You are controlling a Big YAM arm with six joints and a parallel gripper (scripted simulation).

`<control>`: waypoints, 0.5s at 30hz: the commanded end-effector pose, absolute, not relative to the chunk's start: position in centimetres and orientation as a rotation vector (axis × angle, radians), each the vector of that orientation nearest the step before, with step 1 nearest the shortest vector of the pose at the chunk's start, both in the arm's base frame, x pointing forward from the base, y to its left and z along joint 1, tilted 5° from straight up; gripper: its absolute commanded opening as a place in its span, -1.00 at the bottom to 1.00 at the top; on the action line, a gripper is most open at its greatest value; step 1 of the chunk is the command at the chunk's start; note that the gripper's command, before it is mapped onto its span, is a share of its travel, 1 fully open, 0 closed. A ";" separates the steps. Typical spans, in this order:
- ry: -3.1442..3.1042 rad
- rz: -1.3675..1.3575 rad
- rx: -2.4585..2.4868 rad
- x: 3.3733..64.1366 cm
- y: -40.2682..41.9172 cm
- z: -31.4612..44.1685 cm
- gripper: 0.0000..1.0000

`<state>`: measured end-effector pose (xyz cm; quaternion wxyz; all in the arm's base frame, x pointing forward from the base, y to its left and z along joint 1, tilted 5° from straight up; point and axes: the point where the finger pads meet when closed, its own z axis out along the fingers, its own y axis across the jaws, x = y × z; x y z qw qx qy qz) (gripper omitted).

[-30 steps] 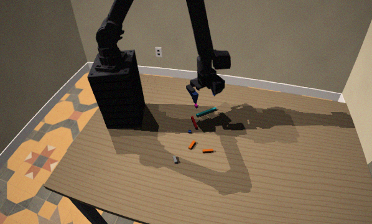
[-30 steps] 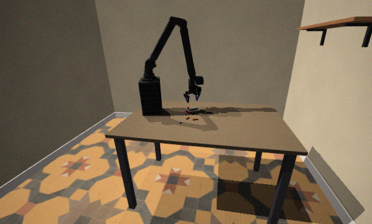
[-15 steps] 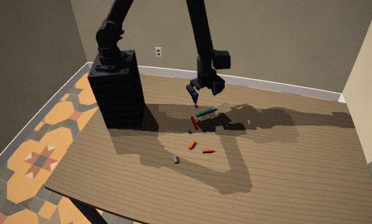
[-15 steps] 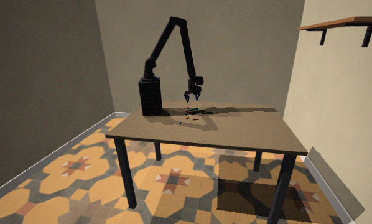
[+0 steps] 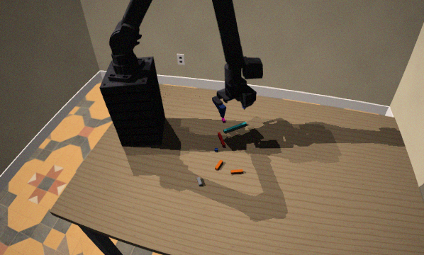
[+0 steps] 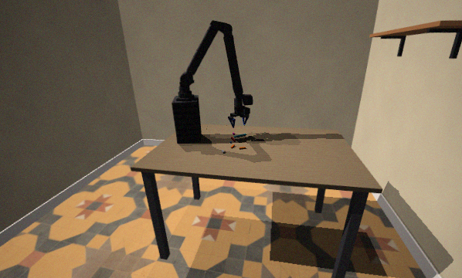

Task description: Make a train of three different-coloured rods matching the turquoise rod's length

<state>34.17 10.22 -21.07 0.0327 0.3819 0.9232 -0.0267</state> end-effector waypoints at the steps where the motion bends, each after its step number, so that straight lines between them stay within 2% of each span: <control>1: 2.860 -0.111 1.168 33.9 10.2 -21.6 1.00; 11: 2.860 -0.111 1.168 33.9 10.2 -21.6 1.00; 15: 2.917 -0.114 1.026 32.8 10.3 -21.7 1.00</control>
